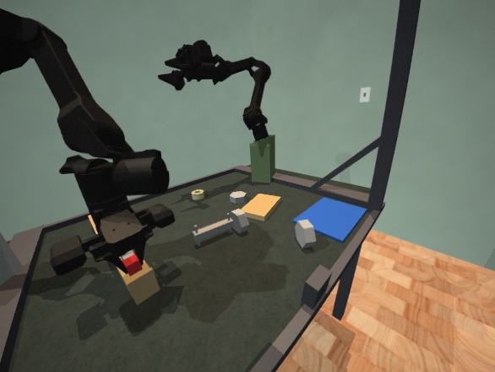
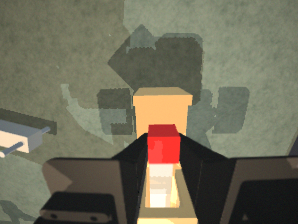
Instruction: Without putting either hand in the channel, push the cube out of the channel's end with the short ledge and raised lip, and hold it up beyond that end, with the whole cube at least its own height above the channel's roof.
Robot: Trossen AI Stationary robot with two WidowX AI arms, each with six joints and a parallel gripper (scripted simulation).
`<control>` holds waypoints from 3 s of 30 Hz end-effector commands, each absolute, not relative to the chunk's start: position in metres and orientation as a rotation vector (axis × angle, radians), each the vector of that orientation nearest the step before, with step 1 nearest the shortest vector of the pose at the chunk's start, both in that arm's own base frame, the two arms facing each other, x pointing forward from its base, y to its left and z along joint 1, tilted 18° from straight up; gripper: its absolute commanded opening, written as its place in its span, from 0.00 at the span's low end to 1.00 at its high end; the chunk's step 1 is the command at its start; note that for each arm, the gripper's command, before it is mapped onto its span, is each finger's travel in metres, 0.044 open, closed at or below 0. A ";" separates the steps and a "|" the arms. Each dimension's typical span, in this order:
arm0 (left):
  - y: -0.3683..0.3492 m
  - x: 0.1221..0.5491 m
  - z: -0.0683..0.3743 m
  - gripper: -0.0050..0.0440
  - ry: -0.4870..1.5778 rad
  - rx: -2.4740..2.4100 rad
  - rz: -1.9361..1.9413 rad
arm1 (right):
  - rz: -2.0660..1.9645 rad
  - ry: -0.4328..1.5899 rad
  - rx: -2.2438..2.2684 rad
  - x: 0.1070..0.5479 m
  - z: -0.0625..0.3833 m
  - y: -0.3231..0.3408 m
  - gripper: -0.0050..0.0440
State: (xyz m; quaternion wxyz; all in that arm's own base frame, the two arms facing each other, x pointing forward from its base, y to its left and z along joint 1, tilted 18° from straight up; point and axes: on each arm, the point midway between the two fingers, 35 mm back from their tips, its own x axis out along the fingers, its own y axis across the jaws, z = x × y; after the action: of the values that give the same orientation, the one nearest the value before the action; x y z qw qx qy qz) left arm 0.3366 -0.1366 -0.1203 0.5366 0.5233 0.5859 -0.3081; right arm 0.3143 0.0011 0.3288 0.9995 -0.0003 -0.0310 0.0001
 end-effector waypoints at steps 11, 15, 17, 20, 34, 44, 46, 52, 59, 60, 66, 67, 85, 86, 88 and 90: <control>-0.163 0.342 -0.106 0.10 1.368 1.239 -0.728 | -0.001 -0.082 0.000 0.312 0.337 0.001 0.92; -0.159 0.341 -0.107 0.10 1.370 1.240 -0.729 | -0.001 -0.082 0.000 0.312 0.337 0.001 0.92; -0.160 0.342 -0.104 0.10 1.367 1.239 -0.728 | -0.001 -0.082 0.000 0.312 0.337 0.001 0.92; -0.160 0.341 -0.102 0.10 1.367 1.239 -0.728 | -0.001 -0.082 0.000 0.312 0.337 0.001 0.92; -0.168 0.330 -0.019 0.10 1.355 1.231 -0.725 | -0.001 -0.082 0.000 0.312 0.337 0.001 0.92; -0.167 0.329 -0.024 0.10 1.363 1.233 -0.727 | -0.001 -0.082 0.000 0.312 0.337 0.001 0.92; -0.167 0.329 -0.024 0.10 1.362 1.233 -0.727 | -0.001 -0.082 0.000 0.312 0.337 0.001 0.92; -0.166 0.330 -0.025 0.10 1.362 1.232 -0.726 | -0.001 -0.082 0.000 0.312 0.337 0.001 0.92; -0.166 0.330 -0.026 0.10 1.364 1.232 -0.727 | -0.001 -0.082 0.000 0.312 0.337 0.001 0.92; -0.166 0.330 -0.026 0.10 1.365 1.232 -0.727 | -0.001 -0.082 0.000 0.312 0.337 0.001 0.92; -0.165 0.329 -0.027 0.10 1.367 1.233 -0.728 | -0.001 -0.082 0.000 0.312 0.337 0.001 0.92; -0.165 0.329 -0.027 0.10 1.367 1.233 -0.728 | -0.001 -0.082 0.000 0.312 0.337 0.001 0.92; -0.165 0.328 -0.028 0.10 1.371 1.236 -0.731 | -0.001 -0.082 0.000 0.312 0.337 0.001 0.92; -0.165 0.328 -0.028 0.10 1.371 1.236 -0.731 | -0.001 -0.082 0.000 0.312 0.337 0.001 0.92; -0.165 0.328 -0.028 0.10 1.371 1.236 -0.731 | -0.001 -0.082 0.000 0.312 0.337 0.001 0.92; -0.165 0.328 -0.028 0.10 1.371 1.237 -0.731 | -0.001 -0.082 0.000 0.312 0.337 0.001 0.92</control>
State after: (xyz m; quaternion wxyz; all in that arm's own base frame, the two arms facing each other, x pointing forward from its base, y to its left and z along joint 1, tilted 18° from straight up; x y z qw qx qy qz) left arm 0.3254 -0.1618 -0.0336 0.5387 0.5226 0.5851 -0.3071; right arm 0.3143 0.0011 0.3288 0.9995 -0.0003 -0.0310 0.0001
